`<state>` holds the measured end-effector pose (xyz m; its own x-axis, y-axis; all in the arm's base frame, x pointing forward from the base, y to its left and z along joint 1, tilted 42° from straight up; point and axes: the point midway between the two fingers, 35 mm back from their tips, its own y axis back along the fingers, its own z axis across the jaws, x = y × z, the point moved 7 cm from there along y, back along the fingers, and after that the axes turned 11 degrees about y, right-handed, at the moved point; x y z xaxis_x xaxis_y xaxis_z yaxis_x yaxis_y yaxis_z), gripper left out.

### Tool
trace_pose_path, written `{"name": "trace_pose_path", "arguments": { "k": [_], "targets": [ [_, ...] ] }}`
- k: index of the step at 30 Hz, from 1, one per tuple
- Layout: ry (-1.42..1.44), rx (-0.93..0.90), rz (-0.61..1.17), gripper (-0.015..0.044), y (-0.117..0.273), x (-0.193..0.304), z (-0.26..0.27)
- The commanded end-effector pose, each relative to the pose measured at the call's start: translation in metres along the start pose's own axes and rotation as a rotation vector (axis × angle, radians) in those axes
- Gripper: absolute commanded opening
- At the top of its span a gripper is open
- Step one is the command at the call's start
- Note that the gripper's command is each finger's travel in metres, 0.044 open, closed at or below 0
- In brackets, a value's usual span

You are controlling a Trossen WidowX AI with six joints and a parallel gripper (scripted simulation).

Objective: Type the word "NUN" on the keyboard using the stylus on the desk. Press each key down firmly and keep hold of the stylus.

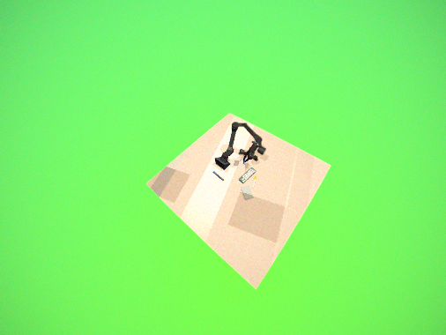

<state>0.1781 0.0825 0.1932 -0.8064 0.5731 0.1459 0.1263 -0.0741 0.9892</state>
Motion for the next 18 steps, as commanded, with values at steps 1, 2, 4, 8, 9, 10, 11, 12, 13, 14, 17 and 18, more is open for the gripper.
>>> {"name": "trace_pose_path", "arguments": {
  "k": [1, 2, 4, 8, 9, 10, 11, 12, 13, 14, 17, 18],
  "targets": [
    [0.135, 0.019, -0.020, 0.0000, 0.003, -0.005, 0.003],
    [0.170, 0.024, -0.024, 0.0000, 0.003, -0.006, 0.004],
    [0.238, 0.032, -0.031, 0.0000, 0.004, -0.009, 0.005],
    [0.376, 0.052, -0.044, 0.0000, 0.006, -0.013, 0.008],
    [0.410, 0.057, -0.047, 0.0000, 0.007, -0.014, 0.009],
    [0.444, 0.062, -0.049, 0.0000, 0.007, -0.015, 0.009],
    [0.479, 0.067, -0.052, 0.0000, 0.008, -0.016, 0.010],
    [0.513, 0.073, -0.054, 0.0000, 0.008, -0.017, 0.011],
    [0.547, 0.079, -0.056, 0.0000, 0.009, -0.018, 0.011],
    [0.581, 0.084, -0.058, 0.0000, 0.009, -0.019, 0.012],
    [0.684, 0.102, -0.063, 0.0000, 0.011, -0.022, 0.014],
    [0.719, 0.109, -0.065, 0.0000, 0.011, -0.023, 0.015]
  ]
}}
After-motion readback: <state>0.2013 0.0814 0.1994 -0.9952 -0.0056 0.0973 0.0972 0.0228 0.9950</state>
